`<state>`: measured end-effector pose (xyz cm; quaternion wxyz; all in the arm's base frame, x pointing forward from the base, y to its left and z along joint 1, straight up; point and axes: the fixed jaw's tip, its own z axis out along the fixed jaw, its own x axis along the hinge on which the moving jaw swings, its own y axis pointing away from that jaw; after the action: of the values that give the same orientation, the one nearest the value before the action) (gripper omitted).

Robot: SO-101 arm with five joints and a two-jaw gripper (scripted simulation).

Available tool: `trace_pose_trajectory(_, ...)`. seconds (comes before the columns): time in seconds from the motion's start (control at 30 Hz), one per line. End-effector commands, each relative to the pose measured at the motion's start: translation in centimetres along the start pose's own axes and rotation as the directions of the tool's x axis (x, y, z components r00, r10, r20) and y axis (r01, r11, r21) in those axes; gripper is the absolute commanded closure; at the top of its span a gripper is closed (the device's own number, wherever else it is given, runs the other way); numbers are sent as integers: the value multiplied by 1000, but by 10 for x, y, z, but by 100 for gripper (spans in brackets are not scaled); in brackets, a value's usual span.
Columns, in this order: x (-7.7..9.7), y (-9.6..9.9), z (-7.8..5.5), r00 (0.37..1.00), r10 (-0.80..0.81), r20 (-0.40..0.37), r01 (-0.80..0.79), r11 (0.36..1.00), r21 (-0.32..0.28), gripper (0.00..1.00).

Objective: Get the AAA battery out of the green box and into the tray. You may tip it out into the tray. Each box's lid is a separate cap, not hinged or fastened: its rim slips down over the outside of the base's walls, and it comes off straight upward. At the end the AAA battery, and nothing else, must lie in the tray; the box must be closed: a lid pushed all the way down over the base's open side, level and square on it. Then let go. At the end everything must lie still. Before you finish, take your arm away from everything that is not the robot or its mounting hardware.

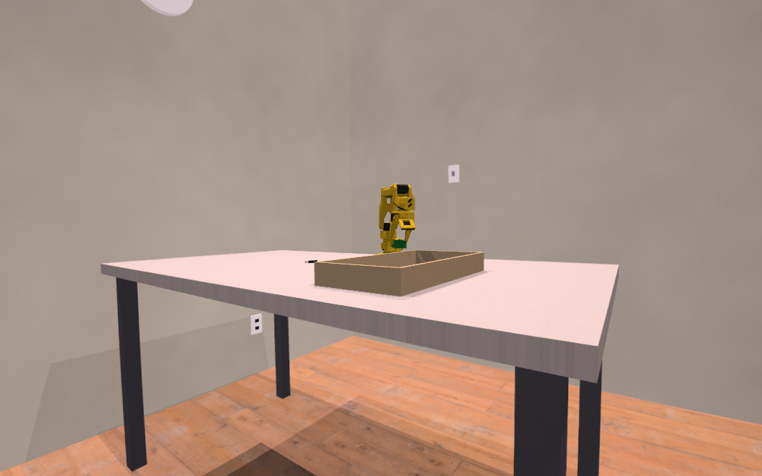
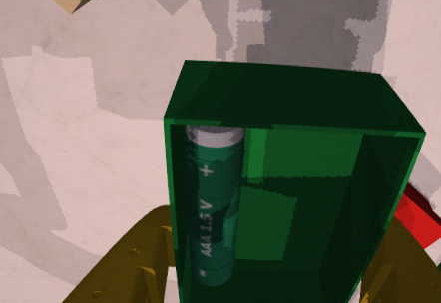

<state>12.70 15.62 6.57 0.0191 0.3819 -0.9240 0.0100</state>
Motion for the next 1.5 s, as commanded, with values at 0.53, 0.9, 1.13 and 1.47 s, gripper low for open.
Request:
trace_pose_trajectory(0.53,-8,2,-8,998,-1,60,2,1000,-5,80)
trace_pose_trajectory(0.9,-16,3,-8,994,-1,110,2,1000,-9,80)
trace_pose_trajectory(1.13,-22,3,-9,989,-1,146,2,1000,-11,80)
trace_pose_trajectory(1.47,-37,5,-12,970,1,244,4,1000,-19,80)
